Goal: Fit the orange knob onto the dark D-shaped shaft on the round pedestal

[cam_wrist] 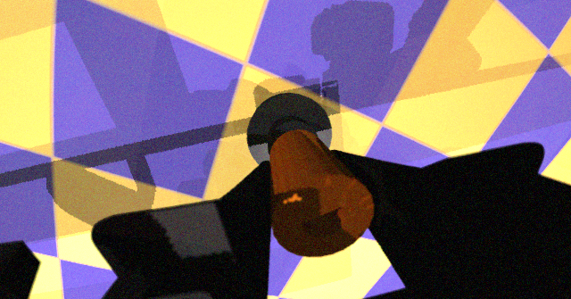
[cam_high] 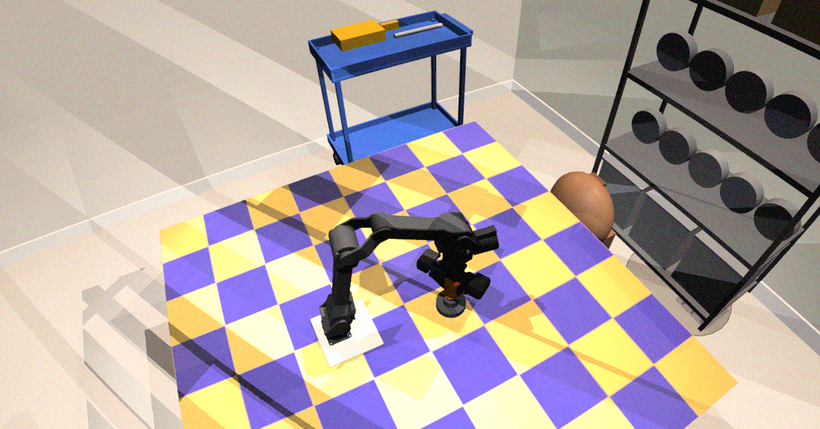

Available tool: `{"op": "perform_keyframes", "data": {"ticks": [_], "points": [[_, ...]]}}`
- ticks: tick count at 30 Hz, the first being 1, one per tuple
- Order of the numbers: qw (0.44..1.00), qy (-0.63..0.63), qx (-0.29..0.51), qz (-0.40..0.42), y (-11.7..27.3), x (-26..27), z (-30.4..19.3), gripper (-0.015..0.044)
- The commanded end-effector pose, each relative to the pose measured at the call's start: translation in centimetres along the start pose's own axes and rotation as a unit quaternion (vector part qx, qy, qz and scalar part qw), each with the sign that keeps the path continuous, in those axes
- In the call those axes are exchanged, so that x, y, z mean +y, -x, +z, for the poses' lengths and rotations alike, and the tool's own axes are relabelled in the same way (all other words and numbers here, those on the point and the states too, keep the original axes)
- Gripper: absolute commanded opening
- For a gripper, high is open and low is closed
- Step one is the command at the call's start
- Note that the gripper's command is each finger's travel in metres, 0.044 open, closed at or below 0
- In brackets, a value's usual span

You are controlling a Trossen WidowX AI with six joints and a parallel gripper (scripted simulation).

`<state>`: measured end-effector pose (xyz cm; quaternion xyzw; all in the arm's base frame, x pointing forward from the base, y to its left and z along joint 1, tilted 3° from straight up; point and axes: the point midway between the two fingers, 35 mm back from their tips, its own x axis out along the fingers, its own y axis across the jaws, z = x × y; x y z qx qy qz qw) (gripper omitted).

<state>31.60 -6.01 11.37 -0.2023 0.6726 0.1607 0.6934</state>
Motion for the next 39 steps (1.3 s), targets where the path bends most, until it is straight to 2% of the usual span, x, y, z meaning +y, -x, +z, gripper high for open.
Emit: {"op": "perform_keyframes", "data": {"ticks": [1,19,26,39], "points": [[1.000,0.011,-0.003,-0.001,0.00,-0.16,0.19,0.0000],[1.000,0.011,-0.003,-0.001,0.28,0.13,-0.08,0.0000],[0.994,0.110,-0.003,-0.001,0.24,0.27,-0.21,0.0000],[0.993,0.115,-0.003,-0.002,-0.03,0.03,0.03,0.0000]]}}
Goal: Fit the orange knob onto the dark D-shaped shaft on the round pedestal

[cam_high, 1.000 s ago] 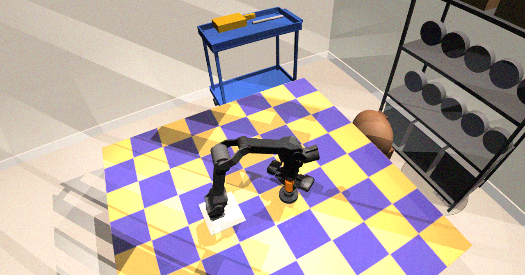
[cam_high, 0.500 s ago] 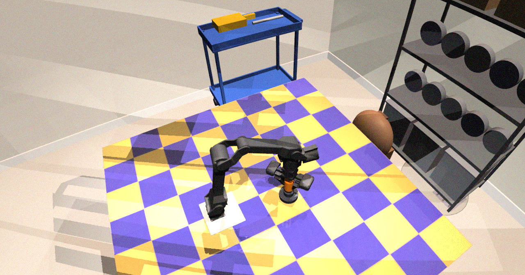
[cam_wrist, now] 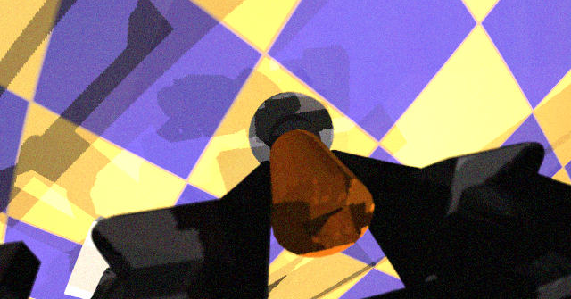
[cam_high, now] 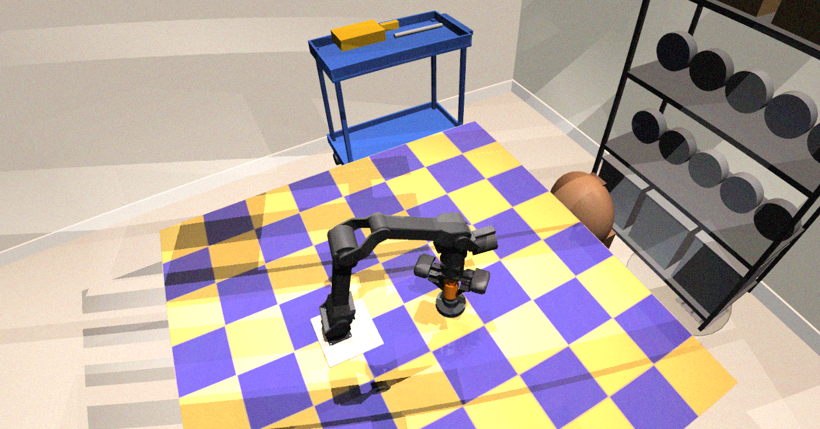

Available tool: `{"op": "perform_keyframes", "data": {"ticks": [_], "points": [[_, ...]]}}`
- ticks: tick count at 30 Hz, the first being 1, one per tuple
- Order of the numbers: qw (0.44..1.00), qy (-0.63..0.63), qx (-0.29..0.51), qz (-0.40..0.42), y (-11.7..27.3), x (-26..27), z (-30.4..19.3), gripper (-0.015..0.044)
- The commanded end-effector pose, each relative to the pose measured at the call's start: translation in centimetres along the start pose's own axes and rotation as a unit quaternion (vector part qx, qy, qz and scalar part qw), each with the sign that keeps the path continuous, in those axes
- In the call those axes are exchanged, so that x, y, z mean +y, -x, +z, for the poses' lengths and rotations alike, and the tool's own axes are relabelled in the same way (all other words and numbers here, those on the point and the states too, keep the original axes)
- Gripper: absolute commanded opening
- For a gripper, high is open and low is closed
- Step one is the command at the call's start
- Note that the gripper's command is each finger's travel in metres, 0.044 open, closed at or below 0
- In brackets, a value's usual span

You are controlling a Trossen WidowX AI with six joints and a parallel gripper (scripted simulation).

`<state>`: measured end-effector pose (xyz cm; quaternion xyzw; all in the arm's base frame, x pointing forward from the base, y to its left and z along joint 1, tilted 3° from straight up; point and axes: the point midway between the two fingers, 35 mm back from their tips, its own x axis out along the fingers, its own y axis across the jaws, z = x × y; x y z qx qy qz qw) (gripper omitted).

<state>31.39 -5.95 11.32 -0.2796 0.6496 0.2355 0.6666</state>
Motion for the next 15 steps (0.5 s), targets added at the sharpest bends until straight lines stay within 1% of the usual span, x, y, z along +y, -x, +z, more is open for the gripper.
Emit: {"op": "perform_keyframes", "data": {"ticks": [1,15], "points": [[1.000,0.002,-0.002,-0.001,0.03,-0.22,0.17,0.0000],[1.000,0.002,-0.002,-0.001,-0.16,-0.10,0.10,0.0000]]}}
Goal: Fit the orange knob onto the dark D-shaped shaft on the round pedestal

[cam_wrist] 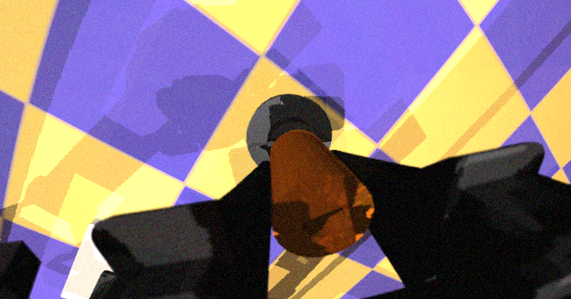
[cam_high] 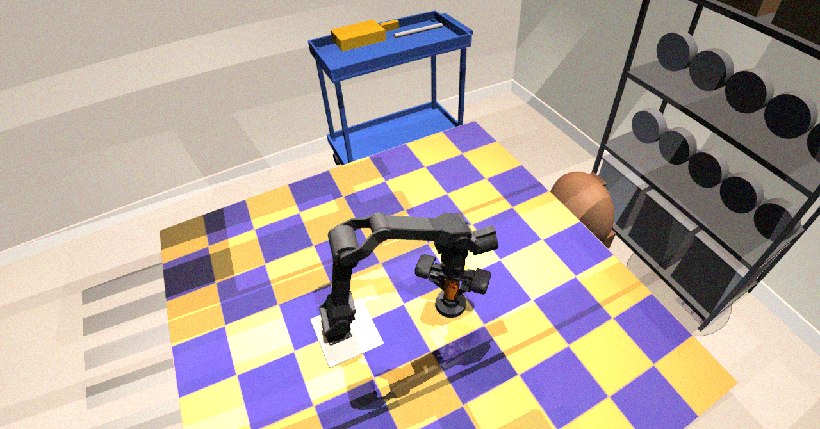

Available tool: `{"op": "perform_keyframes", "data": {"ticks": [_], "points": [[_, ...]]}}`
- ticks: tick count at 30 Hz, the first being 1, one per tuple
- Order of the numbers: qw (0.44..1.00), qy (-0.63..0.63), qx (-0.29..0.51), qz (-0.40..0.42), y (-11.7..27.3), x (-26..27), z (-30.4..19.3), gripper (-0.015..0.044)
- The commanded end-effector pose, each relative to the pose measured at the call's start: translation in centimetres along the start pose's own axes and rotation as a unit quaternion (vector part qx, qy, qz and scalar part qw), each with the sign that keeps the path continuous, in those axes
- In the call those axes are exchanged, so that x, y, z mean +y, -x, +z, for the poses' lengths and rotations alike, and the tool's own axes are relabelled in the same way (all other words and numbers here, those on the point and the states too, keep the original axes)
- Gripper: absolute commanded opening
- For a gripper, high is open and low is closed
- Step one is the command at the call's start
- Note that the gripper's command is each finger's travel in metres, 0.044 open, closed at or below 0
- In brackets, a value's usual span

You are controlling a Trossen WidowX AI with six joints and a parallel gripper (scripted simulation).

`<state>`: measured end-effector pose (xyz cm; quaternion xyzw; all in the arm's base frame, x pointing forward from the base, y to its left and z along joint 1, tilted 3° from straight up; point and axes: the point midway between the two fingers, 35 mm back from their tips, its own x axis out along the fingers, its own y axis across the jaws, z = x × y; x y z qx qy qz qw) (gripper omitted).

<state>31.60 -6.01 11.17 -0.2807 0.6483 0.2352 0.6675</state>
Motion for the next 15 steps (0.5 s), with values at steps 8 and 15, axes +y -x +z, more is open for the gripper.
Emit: {"op": "perform_keyframes", "data": {"ticks": [8,15], "points": [[1.000,0.001,-0.001,0.000,-0.08,0.30,-0.17,0.0000],[1.000,0.001,-0.001,0.000,0.29,0.20,-0.10,0.0000]]}}
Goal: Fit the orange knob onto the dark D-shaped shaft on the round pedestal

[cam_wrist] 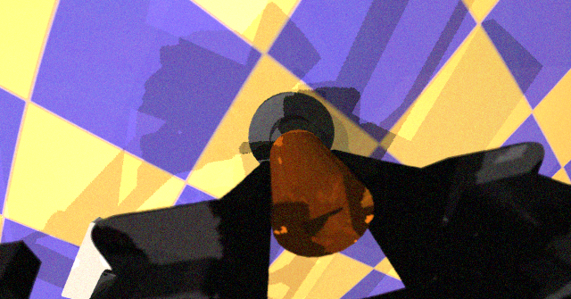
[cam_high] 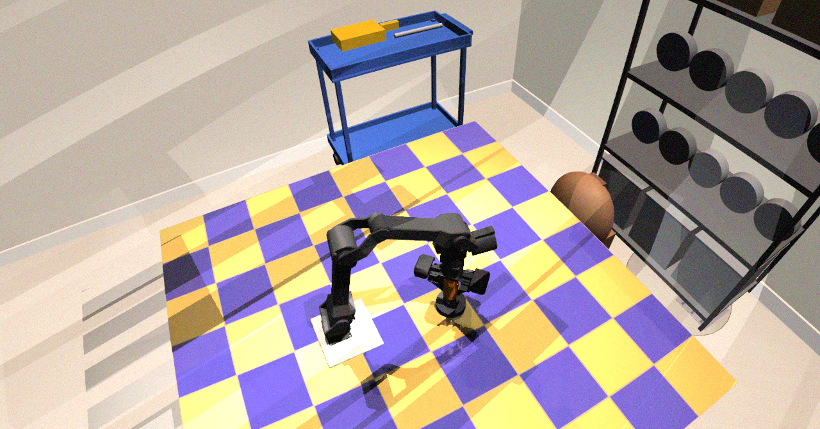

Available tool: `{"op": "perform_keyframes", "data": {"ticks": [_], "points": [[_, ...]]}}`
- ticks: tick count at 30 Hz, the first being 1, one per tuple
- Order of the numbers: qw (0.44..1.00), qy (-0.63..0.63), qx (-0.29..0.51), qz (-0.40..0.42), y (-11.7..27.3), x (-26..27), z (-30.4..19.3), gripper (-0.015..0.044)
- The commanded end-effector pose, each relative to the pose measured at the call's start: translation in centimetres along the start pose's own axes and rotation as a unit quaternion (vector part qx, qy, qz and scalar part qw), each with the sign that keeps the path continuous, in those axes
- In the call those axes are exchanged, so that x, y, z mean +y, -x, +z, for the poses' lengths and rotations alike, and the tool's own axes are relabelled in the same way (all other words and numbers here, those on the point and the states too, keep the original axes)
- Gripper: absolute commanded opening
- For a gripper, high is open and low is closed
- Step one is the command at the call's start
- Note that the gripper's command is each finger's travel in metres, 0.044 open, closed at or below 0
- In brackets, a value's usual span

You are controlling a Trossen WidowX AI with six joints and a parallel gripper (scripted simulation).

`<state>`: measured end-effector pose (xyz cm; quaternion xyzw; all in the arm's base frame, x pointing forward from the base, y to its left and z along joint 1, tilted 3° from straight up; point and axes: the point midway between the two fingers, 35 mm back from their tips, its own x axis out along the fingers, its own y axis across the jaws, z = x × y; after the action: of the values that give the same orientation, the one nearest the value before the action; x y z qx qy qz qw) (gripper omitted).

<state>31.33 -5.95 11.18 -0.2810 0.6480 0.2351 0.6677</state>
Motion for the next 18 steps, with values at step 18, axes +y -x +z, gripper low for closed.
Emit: {"op": "perform_keyframes", "data": {"ticks": [18], "points": [[0.994,0.106,-0.001,0.000,-0.04,-0.43,0.34,0.0000]]}}
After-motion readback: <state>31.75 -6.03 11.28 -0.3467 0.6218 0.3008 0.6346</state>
